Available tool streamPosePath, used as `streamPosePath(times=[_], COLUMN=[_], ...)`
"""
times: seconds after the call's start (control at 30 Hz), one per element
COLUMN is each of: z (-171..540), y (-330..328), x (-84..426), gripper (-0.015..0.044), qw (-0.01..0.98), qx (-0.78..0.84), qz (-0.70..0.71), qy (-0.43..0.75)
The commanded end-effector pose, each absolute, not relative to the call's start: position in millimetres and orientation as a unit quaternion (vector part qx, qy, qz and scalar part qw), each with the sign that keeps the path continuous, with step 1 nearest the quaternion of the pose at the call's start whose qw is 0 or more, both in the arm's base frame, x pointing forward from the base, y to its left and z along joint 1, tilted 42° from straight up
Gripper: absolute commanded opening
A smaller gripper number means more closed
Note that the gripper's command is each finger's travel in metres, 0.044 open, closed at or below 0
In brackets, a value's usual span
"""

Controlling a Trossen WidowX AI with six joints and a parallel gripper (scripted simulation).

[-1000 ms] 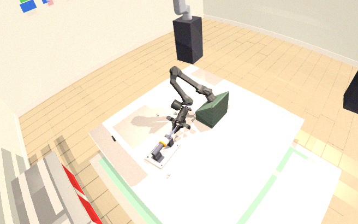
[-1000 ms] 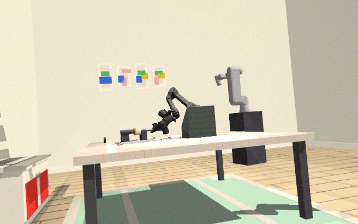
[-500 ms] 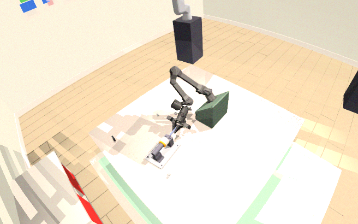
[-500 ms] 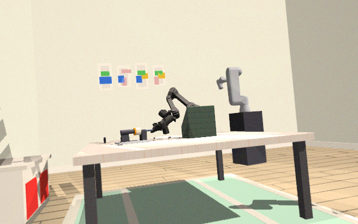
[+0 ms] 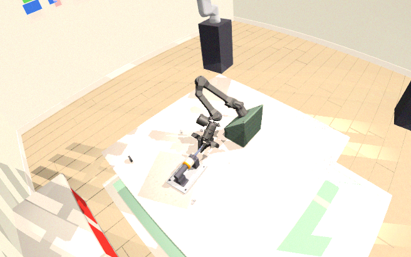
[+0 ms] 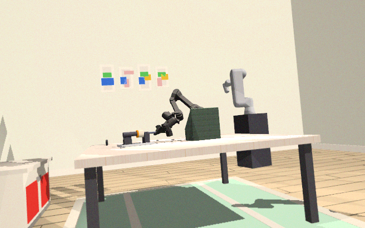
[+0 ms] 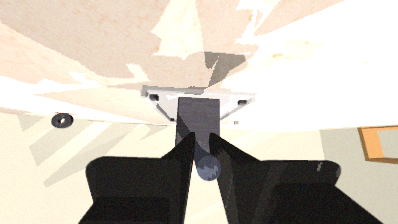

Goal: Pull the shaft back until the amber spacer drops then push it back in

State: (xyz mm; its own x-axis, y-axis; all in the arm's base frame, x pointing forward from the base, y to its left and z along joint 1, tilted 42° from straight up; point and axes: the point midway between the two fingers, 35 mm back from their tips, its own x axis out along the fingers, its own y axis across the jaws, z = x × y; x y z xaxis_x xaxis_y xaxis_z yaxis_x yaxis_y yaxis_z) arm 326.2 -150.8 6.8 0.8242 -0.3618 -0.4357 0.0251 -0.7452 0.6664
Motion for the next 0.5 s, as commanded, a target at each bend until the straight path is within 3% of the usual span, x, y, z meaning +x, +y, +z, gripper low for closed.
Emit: streamPosePath(times=[0.0, 0.47], z=[6.7, 6.8], y=[-149.9, -149.8], x=[324.3, 322.9], gripper=[0.0, 0.0], qw=[0.346, 0.346], qx=[0.89, 0.89], qz=[-0.282, -0.282], qy=[-0.093, -0.093])
